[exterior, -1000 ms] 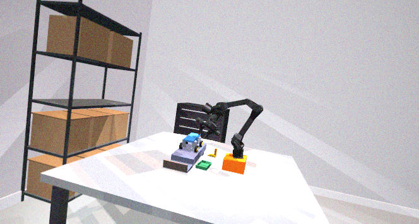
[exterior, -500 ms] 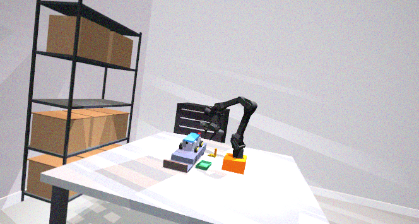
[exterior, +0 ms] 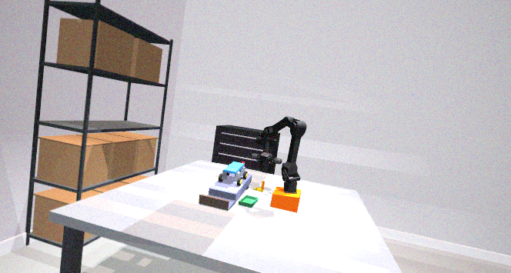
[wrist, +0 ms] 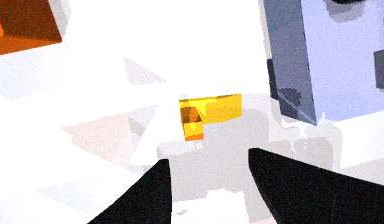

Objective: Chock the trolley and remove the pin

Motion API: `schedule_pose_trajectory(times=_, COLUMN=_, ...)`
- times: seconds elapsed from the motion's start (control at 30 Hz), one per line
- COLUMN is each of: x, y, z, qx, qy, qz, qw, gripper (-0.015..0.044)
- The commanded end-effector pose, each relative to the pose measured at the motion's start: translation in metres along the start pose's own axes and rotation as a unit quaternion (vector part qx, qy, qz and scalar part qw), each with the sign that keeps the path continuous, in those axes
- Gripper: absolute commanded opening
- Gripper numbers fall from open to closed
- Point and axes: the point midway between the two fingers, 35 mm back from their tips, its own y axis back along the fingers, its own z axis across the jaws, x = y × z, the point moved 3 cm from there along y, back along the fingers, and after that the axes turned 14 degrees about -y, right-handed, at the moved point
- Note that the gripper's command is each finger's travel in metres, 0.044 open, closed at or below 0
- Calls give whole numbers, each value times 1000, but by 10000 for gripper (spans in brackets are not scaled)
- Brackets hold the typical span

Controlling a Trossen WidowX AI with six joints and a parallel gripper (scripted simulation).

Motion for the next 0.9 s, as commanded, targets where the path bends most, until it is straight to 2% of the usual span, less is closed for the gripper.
schedule_pose_trajectory(times=0.0, x=5, y=-1, z=-1, qx=-3, qy=-3, qz=4, qw=1000, gripper=190)
schedule_pose_trajectory(times=0.43, x=5, y=-42, z=-1, qx=-3, qy=-3, qz=4, qw=1000, gripper=190)
schedule_pose_trajectory(times=0.87, x=6, y=-56, z=-1, qx=-3, qy=-3, qz=4, qw=1000, gripper=190)
